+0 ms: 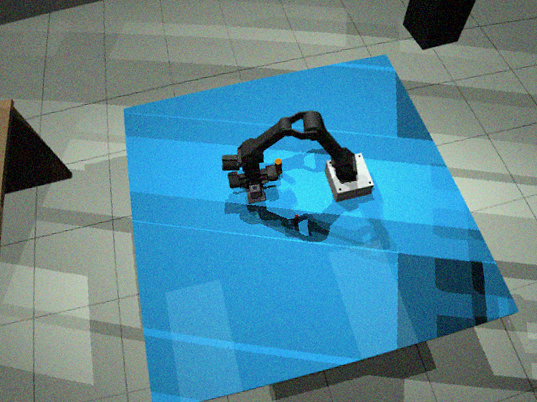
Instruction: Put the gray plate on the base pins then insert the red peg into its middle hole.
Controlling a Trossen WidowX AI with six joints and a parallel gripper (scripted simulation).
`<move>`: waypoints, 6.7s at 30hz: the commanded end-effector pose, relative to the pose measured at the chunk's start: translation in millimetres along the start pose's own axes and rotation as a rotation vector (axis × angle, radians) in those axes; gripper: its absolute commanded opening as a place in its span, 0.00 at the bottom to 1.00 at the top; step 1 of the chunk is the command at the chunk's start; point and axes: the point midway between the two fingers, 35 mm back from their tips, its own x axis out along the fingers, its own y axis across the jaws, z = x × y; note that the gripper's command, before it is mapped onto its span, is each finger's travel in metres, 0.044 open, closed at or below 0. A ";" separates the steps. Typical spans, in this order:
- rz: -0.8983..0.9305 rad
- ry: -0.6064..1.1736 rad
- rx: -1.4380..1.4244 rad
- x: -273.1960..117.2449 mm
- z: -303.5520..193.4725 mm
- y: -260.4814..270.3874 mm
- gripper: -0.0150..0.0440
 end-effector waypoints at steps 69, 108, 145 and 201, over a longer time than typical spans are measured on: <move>-0.010 0.021 -0.538 -86.2 -191.1 -129.1 1.00; -0.010 0.021 -0.538 -27.1 -190.9 -129.6 1.00; -0.010 0.021 -0.538 -53.9 -192.5 -125.2 0.25; -0.008 0.010 -0.539 -101.8 -120.6 -47.1 0.25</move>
